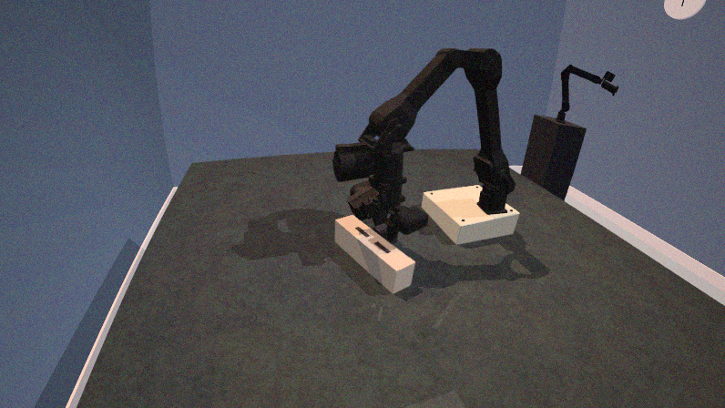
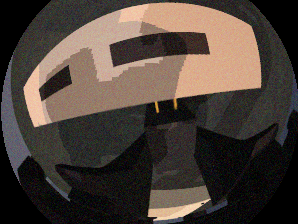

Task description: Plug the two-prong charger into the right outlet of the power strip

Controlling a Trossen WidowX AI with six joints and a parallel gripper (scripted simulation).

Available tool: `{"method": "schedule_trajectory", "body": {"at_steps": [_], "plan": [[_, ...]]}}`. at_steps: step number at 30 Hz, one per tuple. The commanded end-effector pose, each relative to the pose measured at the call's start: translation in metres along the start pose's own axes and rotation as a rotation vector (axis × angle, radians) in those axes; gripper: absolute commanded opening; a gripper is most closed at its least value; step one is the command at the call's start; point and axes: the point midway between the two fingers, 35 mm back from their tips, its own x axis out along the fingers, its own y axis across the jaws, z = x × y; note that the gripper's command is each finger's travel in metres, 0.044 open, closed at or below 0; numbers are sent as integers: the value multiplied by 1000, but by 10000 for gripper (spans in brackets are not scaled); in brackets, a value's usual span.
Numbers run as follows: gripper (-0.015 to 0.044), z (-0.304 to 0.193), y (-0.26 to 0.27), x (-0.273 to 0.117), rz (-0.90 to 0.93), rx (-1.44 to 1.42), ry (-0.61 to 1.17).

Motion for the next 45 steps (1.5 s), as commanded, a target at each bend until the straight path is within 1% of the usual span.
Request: {"method": "schedule_trajectory", "body": {"at_steps": [1, 45], "plan": [[0, 3, 0, -2, 0, 4, -5], [0, 7, -1, -3, 0, 4, -6]]}}
